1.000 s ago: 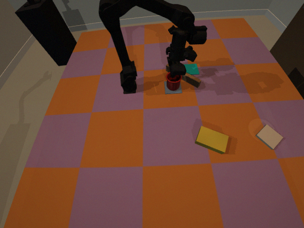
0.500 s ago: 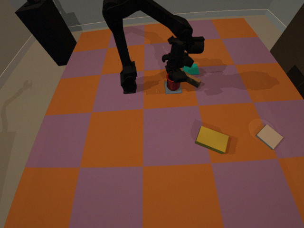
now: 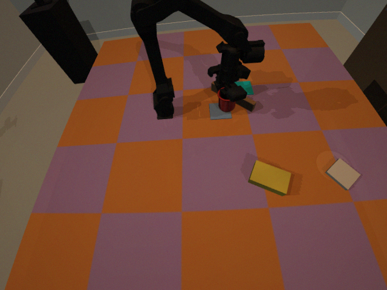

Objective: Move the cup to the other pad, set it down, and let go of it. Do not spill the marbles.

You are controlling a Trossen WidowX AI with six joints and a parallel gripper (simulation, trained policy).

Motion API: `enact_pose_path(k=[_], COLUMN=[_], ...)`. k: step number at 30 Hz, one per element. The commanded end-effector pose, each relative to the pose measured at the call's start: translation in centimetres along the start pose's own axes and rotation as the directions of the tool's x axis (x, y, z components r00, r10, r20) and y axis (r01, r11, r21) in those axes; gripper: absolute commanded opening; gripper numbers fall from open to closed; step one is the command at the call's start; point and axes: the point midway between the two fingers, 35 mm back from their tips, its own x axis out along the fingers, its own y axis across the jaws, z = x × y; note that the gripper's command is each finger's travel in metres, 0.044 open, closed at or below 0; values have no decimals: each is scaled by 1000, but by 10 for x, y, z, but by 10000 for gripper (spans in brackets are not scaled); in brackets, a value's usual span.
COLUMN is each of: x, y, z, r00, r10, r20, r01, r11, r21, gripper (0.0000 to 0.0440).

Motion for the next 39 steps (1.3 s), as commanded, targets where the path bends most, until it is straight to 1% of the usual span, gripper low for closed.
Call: enact_pose_path(k=[1,12,24,32,39], x=[-11,-38,-61,-65,-58], y=[1,14,40,62,78], z=[8,32,62,85,100], r00=[1000,995,981,968,959], r10=[2,-6,-3,-3,-6], r20=[28,102,192,250,283], r01=[-1,14,26,40,51], r11=[1000,997,993,989,987], r21=[-31,-75,-118,-143,-152], gripper=[5,0,1,0,1])
